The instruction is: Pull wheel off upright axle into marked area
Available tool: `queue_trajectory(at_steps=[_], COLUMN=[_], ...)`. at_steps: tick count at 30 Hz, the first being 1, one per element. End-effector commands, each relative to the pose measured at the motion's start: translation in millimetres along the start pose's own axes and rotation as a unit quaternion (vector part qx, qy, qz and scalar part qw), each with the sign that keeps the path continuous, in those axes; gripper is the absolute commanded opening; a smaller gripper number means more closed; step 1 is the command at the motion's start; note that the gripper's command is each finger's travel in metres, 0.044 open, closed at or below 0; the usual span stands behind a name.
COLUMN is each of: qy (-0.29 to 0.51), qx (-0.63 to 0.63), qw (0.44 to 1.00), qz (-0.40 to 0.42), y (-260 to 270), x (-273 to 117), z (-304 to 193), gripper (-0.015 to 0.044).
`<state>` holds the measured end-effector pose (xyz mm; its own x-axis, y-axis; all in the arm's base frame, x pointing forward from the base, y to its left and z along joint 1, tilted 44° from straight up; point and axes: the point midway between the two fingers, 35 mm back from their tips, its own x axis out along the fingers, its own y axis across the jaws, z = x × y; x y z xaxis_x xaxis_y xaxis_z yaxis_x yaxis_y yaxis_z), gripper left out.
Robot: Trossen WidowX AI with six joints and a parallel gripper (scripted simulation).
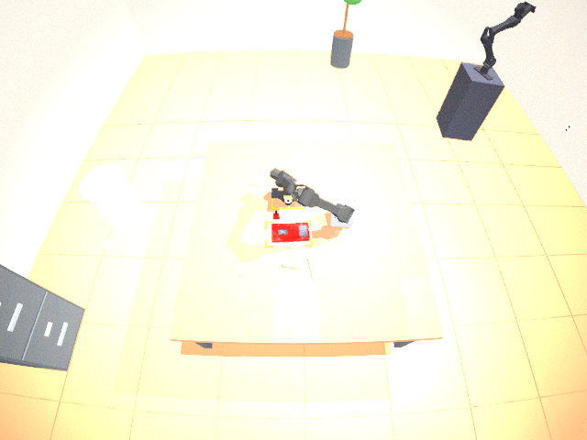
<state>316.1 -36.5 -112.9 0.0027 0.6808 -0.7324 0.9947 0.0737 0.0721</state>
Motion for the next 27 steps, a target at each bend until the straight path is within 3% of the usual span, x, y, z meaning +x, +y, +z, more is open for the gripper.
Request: queue_trajectory(at_steps=[1, 6, 10, 16, 20, 27], qy=[-0.002, -0.002, -0.002, -0.003, -0.002, -0.002], qx=[-0.001, 0.002, 0.002, 0.005, 0.004, 0.004], qw=[1.0, 1.0, 1.0, 1.0, 1.0, 1.0], qz=[0.002, 0.005, 0.005, 0.004, 0.002, 0.002], y=[1.6, 0.4, 0.2, -46.8, -82.3, -84.1], x=[-12.7, -57.5, -59.9, -86.1, -104.3, -105.0], z=[1.2, 1.2, 1.1, -16.3, -33.4, -34.3], gripper=[0.03, 0.03, 0.03, 0.044, 0.044, 0.044])
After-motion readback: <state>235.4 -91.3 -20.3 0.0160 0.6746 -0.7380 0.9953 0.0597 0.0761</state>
